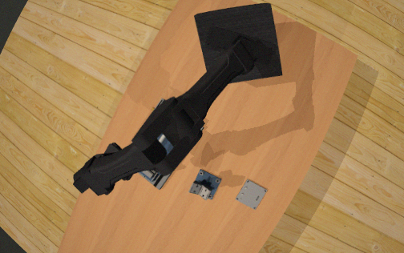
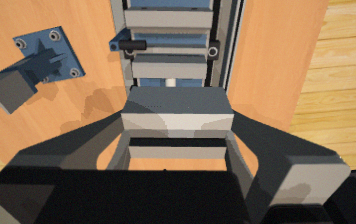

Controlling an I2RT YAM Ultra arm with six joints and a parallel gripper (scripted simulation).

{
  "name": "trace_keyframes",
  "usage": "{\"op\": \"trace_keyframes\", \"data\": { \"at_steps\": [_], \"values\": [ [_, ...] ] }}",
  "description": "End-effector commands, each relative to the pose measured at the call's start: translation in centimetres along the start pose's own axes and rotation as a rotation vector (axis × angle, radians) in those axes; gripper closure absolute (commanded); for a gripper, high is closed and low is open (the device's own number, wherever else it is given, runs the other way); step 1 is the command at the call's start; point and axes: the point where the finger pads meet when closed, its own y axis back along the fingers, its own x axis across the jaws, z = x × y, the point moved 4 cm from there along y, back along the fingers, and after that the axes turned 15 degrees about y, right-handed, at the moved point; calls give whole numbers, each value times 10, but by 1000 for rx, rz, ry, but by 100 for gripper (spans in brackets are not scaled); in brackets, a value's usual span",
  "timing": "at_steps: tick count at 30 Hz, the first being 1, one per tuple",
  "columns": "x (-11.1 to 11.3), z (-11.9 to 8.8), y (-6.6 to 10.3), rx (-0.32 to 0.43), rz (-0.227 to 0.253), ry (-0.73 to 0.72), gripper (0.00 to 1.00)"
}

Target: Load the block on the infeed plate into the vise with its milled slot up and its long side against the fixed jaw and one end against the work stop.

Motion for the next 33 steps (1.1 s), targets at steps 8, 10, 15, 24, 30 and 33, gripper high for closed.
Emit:
{"op": "trace_keyframes", "data": {
  "at_steps": [8,10,15,24,30,33],
  "values": [
    [-11,6,22,-47,-29,-15,100],
    [-11,6,22,-47,-29,-15,100],
    [-11,6,22,-47,-29,-15,100],
    [-11,6,22,-47,-29,-15,100],
    [-11,6,21,-48,-30,-16,100],
    [-12,8,21,-53,-34,-14,100]
  ]
}}
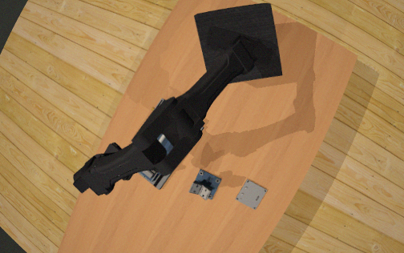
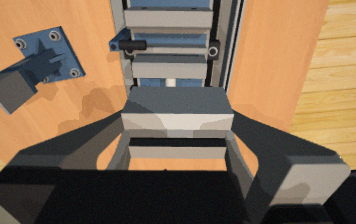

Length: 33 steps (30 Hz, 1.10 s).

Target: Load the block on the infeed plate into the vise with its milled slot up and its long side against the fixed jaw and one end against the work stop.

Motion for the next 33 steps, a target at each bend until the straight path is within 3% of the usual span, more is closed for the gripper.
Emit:
{"op": "trace_keyframes", "data": {
  "at_steps": [1,10,12,25,27,28,30,33],
  "values": [
    [-12,9,21,-58,-37,-10,100],
    [-15,9,16,-60,-40,-15,100],
    [-12,13,23,-76,-51,-7,100],
    [-10,3,-9,-29,-24,-22,100],
    [-10,3,-9,-29,-24,-22,100],
    [-12,15,5,-72,-53,-2,100],
    [-14,14,-2,-65,-49,-6,100],
    [-15,3,-25,-24,-23,-25,100]
  ]
}}
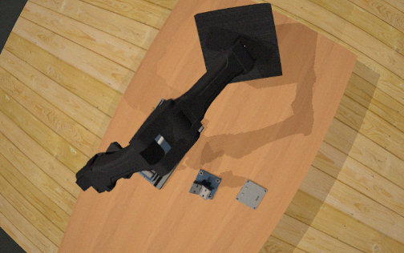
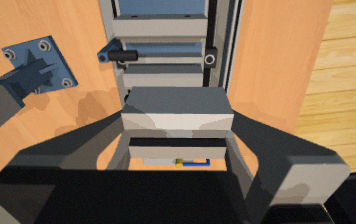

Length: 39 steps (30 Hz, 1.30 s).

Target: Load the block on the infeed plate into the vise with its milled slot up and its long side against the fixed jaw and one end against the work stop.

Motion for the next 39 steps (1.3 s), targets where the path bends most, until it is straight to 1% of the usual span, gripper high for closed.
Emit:
{"op": "trace_keyframes", "data": {
  "at_steps": [1,2,4,6,7,8,9,11,12,15,17,19,20,22,25,26,28,29,31,34,36,39],
  "values": [
    [-6,-2,-8,-3,-11,-13,100],
    [-5,0,-5,-12,-18,-8,100],
    [-5,12,7,-50,-41,10,100],
    [-6,9,1,-43,-35,3,100],
    [-7,7,-6,-34,-30,-1,100],
    [-8,1,-18,-13,-17,-11,100],
    [-8,-3,-25,0,-10,-16,100],
    [-8,-3,-25,0,-10,-16,100],
    [-10,15,0,-62,-51,12,100],
    [-6,16,-10,-56,-41,15,100],
    [-8,4,-34,-14,-15,-4,100],
    [-10,-1,-39,-4,-12,-15,100],
    [-12,0,-39,-9,-17,-16,100],
    [-11,11,-24,-47,-42,1,100],
    [-8,16,-29,-53,-38,13,100],
    [-7,13,-37,-42,-30,11,100],
    [-7,13,-37,-42,-30,11,100],
    [-14,7,-43,-30,-27,-8,100],
    [-16,4,-48,-24,-26,-14,100],
    [-10,12,-41,-44,-34,5,100],
    [-9,12,-43,-44,-30,6,100],
    [-14,5,-55,-25,-22,-10,100]
  ]
}}
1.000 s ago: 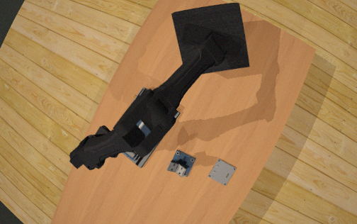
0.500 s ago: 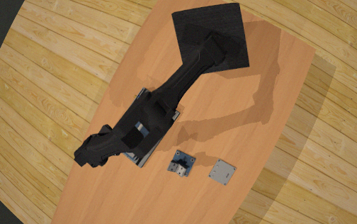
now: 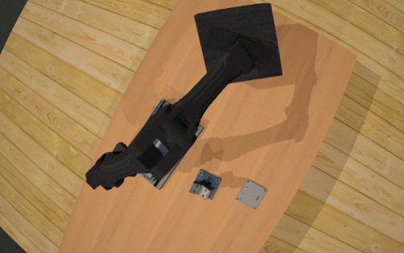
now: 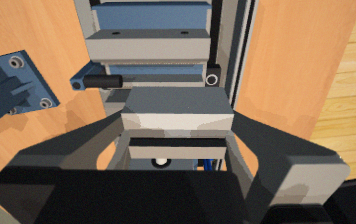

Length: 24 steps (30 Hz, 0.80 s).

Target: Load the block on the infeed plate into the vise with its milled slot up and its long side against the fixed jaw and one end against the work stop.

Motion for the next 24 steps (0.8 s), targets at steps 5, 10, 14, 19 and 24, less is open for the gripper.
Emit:
{"op": "trace_keyframes", "data": {
  "at_steps": [5,10,14,19,24],
  "values": [
    [-6,7,11,-41,-30,-2,100],
    [-6,13,11,-52,-34,8,100],
    [-9,11,8,-47,-33,2,100],
    [-9,10,7,-43,-31,-1,100],
    [-9,10,7,-43,-31,-1,100]
  ]
}}
